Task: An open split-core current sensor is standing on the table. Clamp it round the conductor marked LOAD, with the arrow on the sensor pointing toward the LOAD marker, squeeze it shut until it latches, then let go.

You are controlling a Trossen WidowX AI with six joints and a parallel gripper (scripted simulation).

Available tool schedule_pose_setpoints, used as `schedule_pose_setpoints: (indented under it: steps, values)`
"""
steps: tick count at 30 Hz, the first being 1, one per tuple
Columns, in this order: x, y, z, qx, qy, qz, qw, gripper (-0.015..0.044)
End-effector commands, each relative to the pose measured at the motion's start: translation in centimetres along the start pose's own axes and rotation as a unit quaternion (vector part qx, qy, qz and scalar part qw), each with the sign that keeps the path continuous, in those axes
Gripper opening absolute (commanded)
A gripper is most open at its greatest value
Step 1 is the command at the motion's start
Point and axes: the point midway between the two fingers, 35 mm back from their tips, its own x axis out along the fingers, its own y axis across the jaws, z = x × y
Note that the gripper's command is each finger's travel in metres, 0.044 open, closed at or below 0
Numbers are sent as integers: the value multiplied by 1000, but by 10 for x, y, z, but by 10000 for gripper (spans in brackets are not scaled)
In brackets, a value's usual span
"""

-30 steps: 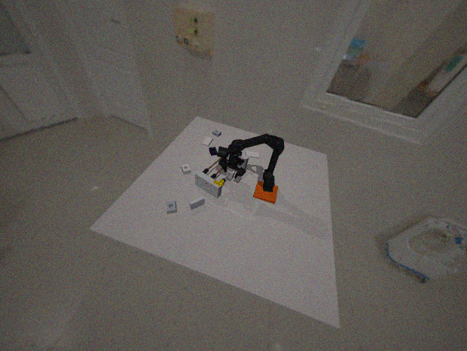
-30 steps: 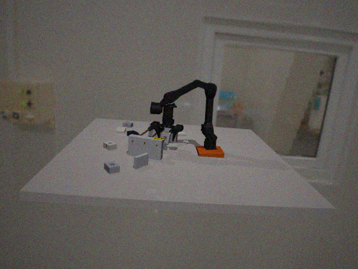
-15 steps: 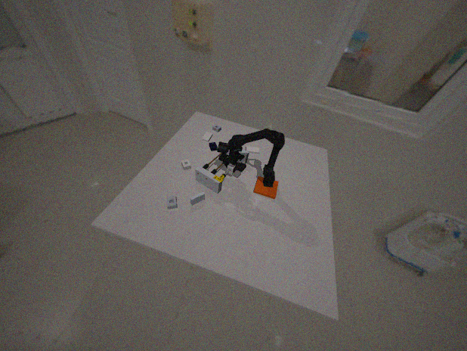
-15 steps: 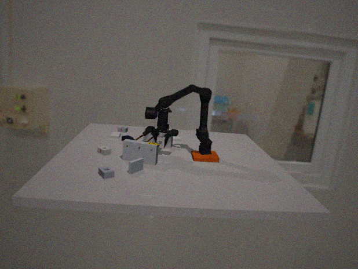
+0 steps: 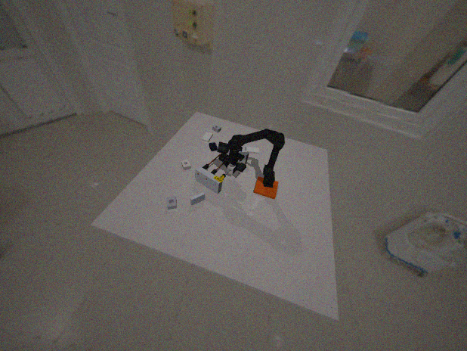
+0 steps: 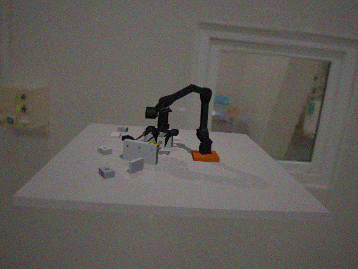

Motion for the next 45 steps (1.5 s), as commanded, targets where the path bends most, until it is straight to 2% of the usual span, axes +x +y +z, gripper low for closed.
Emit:
schedule_pose_setpoints:
  steps: [1,24,34,45]
  values:
    - [0,0,0,0,0,0,1000,0]
    - [5,2,0,1,0,0,1000,0]
    - [1,2,0,2,0,0,1000,251]
    - [1,2,0,2,0,0,1000,251]
